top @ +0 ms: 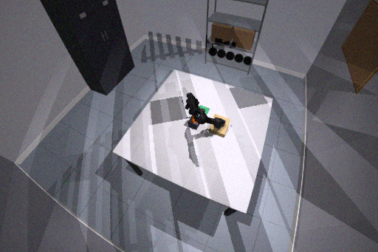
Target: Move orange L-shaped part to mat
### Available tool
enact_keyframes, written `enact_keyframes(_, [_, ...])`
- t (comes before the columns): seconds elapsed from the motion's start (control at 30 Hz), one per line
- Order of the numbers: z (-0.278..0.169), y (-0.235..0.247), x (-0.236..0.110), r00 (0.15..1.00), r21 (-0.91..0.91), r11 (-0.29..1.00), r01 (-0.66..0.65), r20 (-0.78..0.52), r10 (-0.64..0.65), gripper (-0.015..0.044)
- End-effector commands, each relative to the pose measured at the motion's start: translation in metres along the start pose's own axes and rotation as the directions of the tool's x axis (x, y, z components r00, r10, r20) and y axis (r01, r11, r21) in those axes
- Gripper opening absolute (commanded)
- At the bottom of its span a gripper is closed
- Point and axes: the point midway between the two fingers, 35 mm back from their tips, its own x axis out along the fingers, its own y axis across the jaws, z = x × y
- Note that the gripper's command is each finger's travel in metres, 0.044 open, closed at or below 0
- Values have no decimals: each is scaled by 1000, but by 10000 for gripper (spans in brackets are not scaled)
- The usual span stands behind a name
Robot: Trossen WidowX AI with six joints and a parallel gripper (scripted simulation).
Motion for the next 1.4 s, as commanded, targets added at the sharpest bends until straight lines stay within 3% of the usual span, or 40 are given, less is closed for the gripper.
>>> enact_keyframes(0.0, [1, -1, -8, 1000, -2, 1000, 4, 2, -4, 0])
enact_keyframes(0.93, [-1, -1, -40, 1000, -1, 1000, 3, 1, -3, 0])
enact_keyframes(1.37, [-54, 4, -37, 1000, -2, 1000, 4, -2, -4, 0])
